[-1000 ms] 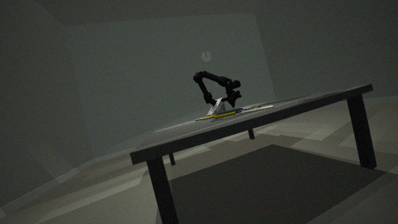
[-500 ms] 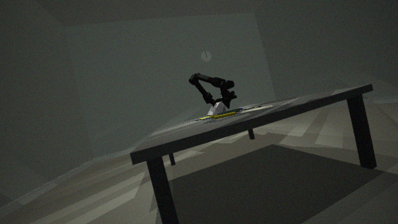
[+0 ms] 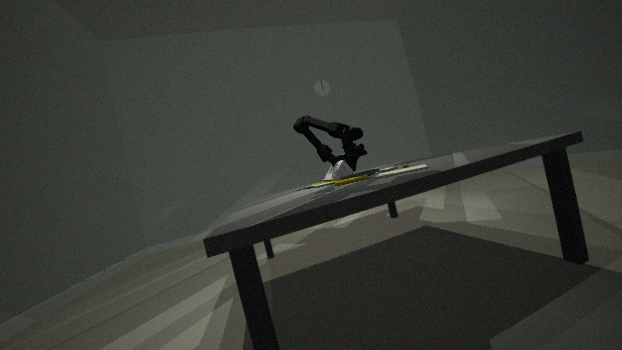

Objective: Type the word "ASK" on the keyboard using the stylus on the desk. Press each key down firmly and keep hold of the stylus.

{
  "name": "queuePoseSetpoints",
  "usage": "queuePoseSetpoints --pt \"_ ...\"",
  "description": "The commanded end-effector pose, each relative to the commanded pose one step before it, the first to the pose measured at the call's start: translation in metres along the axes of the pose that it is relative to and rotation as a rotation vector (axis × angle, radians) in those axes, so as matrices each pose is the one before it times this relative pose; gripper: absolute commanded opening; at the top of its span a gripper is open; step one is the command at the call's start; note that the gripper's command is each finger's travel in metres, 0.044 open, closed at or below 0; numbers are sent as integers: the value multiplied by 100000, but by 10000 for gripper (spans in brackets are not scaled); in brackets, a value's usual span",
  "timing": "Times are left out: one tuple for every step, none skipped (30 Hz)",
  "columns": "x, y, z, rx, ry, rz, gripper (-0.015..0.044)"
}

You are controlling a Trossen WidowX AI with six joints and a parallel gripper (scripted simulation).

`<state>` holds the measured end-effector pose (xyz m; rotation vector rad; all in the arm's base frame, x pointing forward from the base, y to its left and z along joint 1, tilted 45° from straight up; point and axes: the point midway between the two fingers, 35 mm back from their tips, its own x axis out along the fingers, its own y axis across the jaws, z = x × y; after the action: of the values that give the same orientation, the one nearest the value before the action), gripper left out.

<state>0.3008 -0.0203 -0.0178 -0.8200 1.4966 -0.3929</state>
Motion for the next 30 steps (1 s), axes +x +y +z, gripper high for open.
queuePoseSetpoints --pt "20 -4519 -158 1883 176 -1087 0" --pt "2 -264 -28 4 16 -53 0" --pt "0 0 0 0 0 0 0" --pt "0 0 0 0 0 0 0" --pt "0 0 0 0 0 0 0" --pt "0 0 0 0 0 0 0" --pt "0 0 0 0 0 0 0" --pt "0 0 0 0 0 0 0" --pt "0 0 0 0 0 0 0" --pt "0 0 0 0 0 0 0" --pt "0 0 0 0 0 0 0" --pt "0 0 0 0 0 0 0" --pt "-3 156 -154 -8 4 17 0" --pt "-7 461 -470 -24 14 43 0" --pt "-1 744 -805 -38 31 48 0" --pt "14 712 -832 -36 39 18 0" --pt "15 411 -512 -21 27 -4 0" --pt "6 134 -173 -7 9 -4 0" --pt "0 0 0 0 0 0 0" --pt "0 0 0 0 0 0 0" --pt "0 0 0 0 0 0 0" --pt "0 0 0 0 0 0 0" --pt "0 0 0 0 0 0 0" --pt "0 0 0 0 0 0 0" --pt "0 0 0 0 0 0 0" --pt "0 0 0 0 0 0 0" --pt "0 0 0 0 0 0 0" --pt "0 0 0 0 0 0 0" --pt "-6 244 35 -7 -25 66 0" --pt "-16 731 91 -19 -63 178 0"
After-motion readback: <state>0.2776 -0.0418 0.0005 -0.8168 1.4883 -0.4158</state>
